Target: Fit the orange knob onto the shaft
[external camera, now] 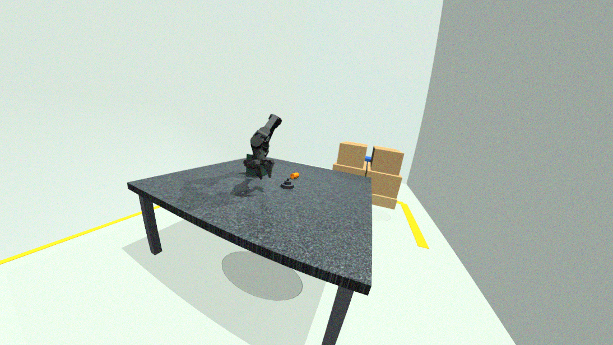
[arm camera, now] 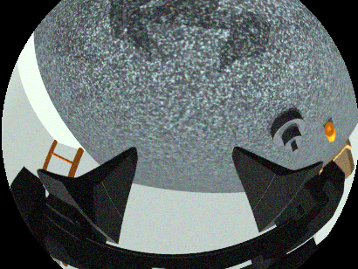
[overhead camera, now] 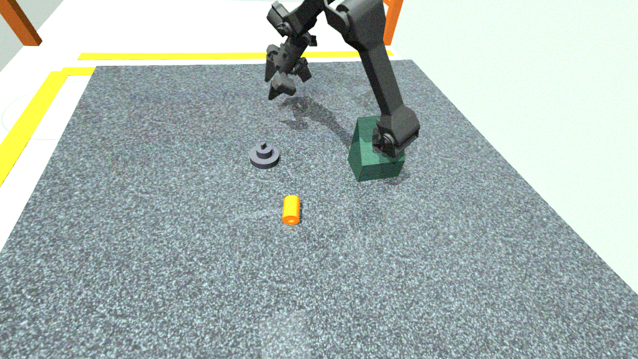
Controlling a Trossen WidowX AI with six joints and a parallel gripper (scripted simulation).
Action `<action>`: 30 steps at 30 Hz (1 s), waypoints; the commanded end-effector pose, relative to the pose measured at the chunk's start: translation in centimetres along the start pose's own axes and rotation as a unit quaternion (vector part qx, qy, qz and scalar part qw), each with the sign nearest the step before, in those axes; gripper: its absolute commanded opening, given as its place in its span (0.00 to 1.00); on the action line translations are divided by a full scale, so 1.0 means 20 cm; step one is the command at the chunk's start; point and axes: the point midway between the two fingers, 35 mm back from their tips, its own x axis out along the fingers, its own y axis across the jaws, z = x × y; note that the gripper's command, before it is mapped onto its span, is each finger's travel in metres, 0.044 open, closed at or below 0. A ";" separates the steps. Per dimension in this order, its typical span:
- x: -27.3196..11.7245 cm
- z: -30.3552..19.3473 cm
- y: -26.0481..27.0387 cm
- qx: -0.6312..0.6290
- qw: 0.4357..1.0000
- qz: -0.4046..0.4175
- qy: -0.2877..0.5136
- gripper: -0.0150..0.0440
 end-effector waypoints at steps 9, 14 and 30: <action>-0.01 -0.32 -0.62 -0.210 0.974 -0.057 -0.065 1.00; -0.02 -0.38 -1.10 -0.345 0.927 -0.105 -0.100 1.00; -0.16 -0.14 -1.95 -0.584 0.770 -0.213 -0.142 1.00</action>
